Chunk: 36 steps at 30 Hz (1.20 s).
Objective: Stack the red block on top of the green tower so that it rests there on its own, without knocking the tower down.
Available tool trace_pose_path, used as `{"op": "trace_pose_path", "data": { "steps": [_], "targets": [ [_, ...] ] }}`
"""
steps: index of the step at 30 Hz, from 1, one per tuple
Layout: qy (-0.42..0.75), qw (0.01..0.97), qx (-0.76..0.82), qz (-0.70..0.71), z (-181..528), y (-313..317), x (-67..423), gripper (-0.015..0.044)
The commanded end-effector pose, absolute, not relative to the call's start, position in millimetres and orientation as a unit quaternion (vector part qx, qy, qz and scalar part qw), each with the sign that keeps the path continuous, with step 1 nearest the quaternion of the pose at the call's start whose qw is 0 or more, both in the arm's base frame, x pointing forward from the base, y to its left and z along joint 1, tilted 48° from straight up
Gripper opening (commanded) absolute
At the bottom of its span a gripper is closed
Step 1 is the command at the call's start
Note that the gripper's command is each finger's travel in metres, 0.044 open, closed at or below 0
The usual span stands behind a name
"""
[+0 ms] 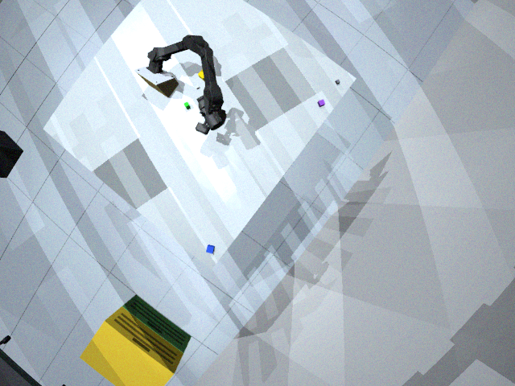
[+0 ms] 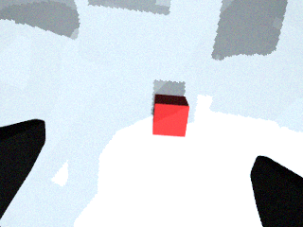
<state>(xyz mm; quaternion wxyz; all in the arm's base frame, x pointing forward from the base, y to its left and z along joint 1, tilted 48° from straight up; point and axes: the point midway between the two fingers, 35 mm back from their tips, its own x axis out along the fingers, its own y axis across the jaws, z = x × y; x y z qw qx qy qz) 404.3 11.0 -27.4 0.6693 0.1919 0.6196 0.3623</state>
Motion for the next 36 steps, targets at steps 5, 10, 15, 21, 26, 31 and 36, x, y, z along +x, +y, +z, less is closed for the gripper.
{"op": "trace_pose_path", "data": {
  "steps": [5,10,15,21,26,31,36],
  "targets": [
    [0.605,0.668,0.171,0.398,-40.6,0.6,399.6,0.0440],
    [0.605,0.668,0.171,0.398,-43.4,3.5,399.7,0.0440],
    [0.605,0.668,0.171,0.399,-61.9,24.1,398.1,0.0440],
    [0.605,0.668,0.171,0.399,-64.3,28.2,398.1,0.0440],
    [0.605,0.668,0.171,0.399,-67.7,31.9,398.1,0.0440],
    [0.605,0.668,0.171,0.399,-73.1,38.1,397.8,0.0440],
    [0.605,0.668,0.171,0.399,-78.5,44.3,397.4,0.0440]
  ]
}}
